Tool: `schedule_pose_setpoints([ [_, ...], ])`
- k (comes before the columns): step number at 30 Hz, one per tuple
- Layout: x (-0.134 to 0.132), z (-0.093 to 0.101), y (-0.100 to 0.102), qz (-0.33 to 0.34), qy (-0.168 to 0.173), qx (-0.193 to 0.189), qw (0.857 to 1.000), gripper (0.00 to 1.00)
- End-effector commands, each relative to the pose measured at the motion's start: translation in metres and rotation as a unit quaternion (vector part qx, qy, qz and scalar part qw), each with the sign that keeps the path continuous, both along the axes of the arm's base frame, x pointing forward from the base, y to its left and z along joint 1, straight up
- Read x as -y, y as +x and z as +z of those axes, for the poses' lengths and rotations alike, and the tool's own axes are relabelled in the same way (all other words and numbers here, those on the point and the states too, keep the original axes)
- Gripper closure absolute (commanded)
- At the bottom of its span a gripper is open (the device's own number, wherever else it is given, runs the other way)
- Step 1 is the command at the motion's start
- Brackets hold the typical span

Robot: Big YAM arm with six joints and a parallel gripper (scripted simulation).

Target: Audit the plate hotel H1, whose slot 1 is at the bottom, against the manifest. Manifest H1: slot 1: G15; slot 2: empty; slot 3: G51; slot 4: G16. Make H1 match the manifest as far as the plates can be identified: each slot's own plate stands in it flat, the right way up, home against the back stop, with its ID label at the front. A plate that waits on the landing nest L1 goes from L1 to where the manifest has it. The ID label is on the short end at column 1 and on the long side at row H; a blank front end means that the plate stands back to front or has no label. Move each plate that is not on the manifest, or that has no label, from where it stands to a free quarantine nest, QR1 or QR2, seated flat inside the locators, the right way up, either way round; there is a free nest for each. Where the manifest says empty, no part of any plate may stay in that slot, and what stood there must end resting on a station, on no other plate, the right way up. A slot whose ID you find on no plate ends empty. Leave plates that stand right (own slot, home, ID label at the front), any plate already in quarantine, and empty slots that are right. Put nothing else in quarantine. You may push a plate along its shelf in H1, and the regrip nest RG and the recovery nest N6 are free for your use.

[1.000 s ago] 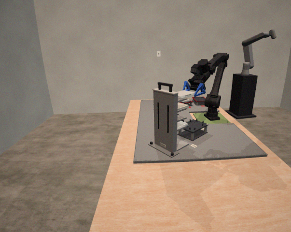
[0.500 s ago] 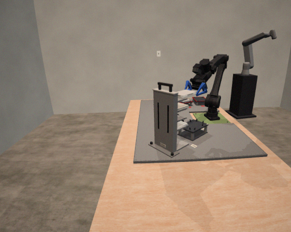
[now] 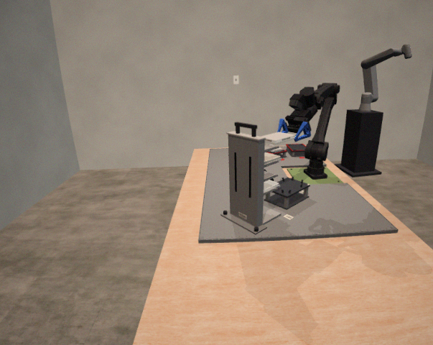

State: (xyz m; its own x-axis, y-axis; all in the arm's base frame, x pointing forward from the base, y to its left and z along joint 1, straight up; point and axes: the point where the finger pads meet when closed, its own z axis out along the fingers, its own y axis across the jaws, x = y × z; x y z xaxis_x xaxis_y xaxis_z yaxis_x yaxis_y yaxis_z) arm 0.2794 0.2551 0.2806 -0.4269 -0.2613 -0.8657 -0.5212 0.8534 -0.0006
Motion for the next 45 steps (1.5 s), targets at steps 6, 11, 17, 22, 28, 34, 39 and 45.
schedule_pose_setpoints([
  [6,0.003,0.01,-0.013,0.003,0.012,0.004,1.0,0.14],
  [11,0.006,0.013,-0.018,0.003,0.014,0.006,1.0,0.14],
  [17,0.01,0.009,-0.023,0.003,0.012,0.004,1.0,0.14],
  [22,0.013,0.009,-0.029,0.003,0.012,0.004,1.0,0.14],
  [28,0.017,0.009,-0.035,0.003,0.012,0.004,1.0,0.14],
  [34,0.02,0.006,-0.04,0.003,0.011,0.003,1.0,0.14],
  [39,0.022,0.012,-0.044,0.003,0.018,0.008,1.0,0.14],
  [45,0.028,0.001,-0.051,0.003,0.011,0.003,1.0,0.14],
])
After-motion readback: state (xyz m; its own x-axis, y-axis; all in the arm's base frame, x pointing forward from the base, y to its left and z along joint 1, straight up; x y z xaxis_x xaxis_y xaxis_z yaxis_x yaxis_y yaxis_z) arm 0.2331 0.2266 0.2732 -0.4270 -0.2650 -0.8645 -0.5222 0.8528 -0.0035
